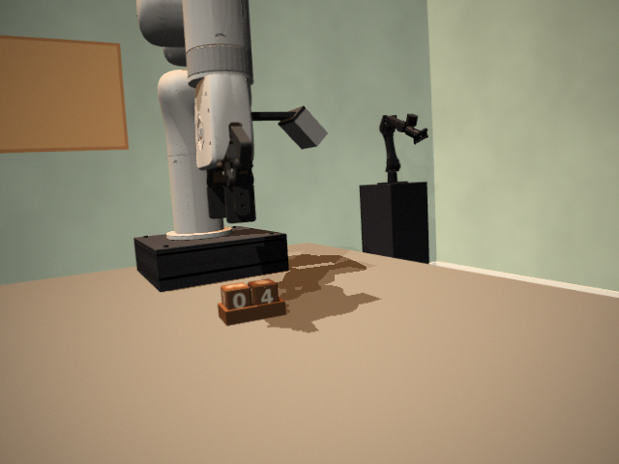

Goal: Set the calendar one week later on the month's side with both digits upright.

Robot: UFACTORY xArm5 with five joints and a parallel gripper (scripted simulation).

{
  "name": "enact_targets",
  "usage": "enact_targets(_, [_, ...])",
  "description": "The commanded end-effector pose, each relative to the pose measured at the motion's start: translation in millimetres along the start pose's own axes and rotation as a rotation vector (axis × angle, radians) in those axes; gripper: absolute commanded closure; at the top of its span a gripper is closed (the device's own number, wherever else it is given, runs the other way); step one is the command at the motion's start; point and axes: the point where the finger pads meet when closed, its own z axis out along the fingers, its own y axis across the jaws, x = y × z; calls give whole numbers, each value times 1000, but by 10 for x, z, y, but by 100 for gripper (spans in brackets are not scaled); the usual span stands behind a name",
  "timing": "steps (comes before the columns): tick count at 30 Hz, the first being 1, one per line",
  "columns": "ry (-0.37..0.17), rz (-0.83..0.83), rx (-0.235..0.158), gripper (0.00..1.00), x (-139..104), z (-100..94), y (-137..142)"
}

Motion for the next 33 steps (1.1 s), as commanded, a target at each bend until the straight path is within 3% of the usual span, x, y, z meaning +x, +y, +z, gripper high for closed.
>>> enact_targets(1, [0, 0, -3, 0, -1, -15, 12])
enact_targets(9, [0, 0, -3, 0, -1, -119, 12])
enact_targets(23, [0, 0, -3, 0, -1, -636, 10])
enact_targets(33, [0, 0, -3, 0, -1, -698, 9])
